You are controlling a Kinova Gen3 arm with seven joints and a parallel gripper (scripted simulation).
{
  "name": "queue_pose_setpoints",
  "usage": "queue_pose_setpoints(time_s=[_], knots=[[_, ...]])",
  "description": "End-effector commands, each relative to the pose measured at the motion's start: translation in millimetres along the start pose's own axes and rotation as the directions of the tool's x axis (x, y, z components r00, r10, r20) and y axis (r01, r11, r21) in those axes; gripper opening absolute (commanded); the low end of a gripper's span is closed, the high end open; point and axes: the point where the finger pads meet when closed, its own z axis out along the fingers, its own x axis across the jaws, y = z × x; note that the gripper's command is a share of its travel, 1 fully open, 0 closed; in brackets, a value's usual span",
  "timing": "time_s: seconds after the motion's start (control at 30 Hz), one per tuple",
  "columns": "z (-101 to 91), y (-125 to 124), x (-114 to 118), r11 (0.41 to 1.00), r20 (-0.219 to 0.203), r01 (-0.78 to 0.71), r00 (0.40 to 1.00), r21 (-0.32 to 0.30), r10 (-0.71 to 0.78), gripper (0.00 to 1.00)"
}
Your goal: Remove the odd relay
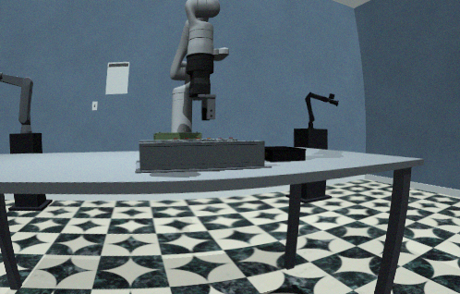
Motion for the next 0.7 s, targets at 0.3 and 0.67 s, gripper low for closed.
queue_pose_setpoints(time_s=[0.3,0.67], knots=[[14.2,0.0,0.8,1.0,-0.002,0.0,1.0,0.0,0.0,0.98],[40.9,0.0,1.3,1.0,-0.002,0.0,1.0,0.0,0.0,0.98]])
